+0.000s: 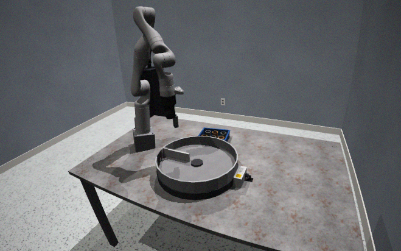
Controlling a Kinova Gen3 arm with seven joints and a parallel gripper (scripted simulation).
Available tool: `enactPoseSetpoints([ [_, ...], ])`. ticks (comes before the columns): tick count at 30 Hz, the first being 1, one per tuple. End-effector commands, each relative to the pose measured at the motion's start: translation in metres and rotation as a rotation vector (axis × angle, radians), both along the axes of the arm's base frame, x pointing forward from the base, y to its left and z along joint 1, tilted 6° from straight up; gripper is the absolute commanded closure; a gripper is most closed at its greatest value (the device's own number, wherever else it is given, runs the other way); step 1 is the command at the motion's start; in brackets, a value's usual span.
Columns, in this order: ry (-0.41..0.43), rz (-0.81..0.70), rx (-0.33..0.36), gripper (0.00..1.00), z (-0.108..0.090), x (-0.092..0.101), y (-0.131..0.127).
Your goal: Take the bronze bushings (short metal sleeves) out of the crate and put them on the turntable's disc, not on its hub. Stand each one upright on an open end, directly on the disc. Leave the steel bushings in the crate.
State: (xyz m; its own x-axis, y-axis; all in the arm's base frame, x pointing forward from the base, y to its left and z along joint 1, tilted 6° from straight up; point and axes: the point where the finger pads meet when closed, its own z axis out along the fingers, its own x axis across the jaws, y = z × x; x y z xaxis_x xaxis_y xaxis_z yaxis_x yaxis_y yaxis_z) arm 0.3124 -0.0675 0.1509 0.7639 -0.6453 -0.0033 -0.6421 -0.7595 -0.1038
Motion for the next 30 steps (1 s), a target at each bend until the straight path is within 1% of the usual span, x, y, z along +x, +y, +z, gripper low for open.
enactPoseSetpoints([
  [1,-0.001,0.000,0.000,0.64,0.000,0.000,0.000],
  [24,-0.001,0.000,0.000,0.64,0.000,0.001,0.001],
  [27,-0.001,0.000,-0.001,0.64,-0.001,0.003,0.005],
  [30,-0.001,0.000,-0.001,0.64,-0.003,0.007,0.015],
])
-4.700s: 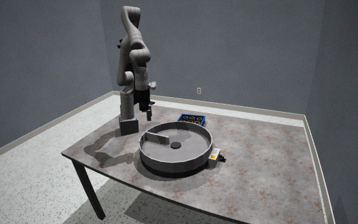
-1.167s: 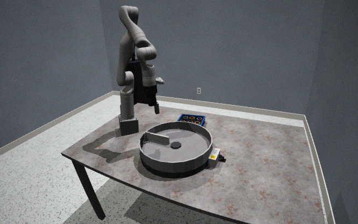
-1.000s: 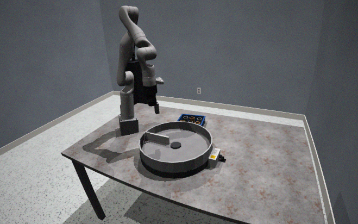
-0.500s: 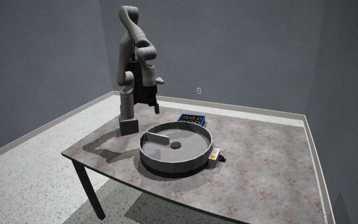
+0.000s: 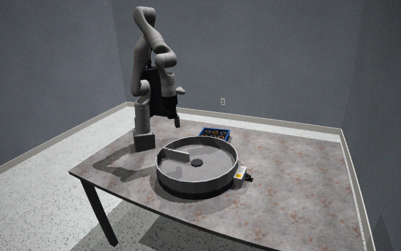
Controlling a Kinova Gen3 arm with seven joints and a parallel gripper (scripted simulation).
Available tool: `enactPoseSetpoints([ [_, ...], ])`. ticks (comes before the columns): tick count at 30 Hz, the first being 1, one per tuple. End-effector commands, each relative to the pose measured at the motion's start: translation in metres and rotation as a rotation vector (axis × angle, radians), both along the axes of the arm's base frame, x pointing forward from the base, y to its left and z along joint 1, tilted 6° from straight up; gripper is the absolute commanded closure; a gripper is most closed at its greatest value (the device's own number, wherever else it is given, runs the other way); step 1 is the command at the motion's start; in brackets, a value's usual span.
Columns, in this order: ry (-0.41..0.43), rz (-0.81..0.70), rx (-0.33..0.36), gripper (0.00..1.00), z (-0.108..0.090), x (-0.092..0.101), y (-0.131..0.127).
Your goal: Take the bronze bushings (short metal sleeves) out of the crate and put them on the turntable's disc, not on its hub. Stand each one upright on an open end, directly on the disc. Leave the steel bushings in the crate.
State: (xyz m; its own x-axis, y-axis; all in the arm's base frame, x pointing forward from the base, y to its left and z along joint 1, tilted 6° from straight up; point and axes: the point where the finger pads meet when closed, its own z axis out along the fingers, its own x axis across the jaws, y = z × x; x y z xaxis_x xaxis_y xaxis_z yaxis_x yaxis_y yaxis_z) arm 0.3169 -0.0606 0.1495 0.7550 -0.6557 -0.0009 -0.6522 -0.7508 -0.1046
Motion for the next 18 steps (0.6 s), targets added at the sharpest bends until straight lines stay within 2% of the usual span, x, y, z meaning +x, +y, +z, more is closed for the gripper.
enactPoseSetpoints([
  [1,0.001,0.013,0.000,0.64,-0.002,0.004,0.013],
  [4,0.001,0.013,0.000,0.64,-0.003,0.006,0.019],
  [7,0.001,0.013,0.001,0.64,-0.008,0.014,0.040],
  [18,0.001,0.013,0.000,0.64,-0.029,0.055,0.151],
])
